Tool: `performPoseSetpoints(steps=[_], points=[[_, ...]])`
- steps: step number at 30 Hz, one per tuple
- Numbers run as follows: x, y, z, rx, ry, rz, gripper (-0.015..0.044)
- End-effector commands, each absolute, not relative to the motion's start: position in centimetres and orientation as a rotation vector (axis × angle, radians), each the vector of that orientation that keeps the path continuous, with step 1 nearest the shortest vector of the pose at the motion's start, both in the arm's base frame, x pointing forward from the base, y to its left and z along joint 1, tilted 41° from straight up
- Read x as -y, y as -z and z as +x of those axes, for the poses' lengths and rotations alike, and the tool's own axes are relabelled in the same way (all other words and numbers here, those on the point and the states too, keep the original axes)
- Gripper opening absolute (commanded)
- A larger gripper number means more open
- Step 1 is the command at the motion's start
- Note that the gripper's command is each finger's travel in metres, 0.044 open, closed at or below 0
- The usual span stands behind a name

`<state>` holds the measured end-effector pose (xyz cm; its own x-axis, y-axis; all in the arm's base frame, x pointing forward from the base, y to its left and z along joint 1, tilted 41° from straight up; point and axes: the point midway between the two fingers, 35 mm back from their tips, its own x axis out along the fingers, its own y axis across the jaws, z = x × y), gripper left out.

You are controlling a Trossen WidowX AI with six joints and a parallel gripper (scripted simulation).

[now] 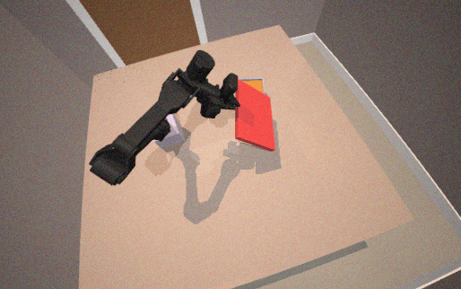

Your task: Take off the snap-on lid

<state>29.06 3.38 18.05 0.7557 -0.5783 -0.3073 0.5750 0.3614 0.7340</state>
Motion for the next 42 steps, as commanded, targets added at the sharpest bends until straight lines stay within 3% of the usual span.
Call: performPoseSetpoints(steps=[1, 42], points=[[-2.9, -18.5, 28.7, 0.002, 0.737, 0.948, 0.0], [3.0, -23.3, 25.4, 0.002, 0.738, 0.944, 0.0]])
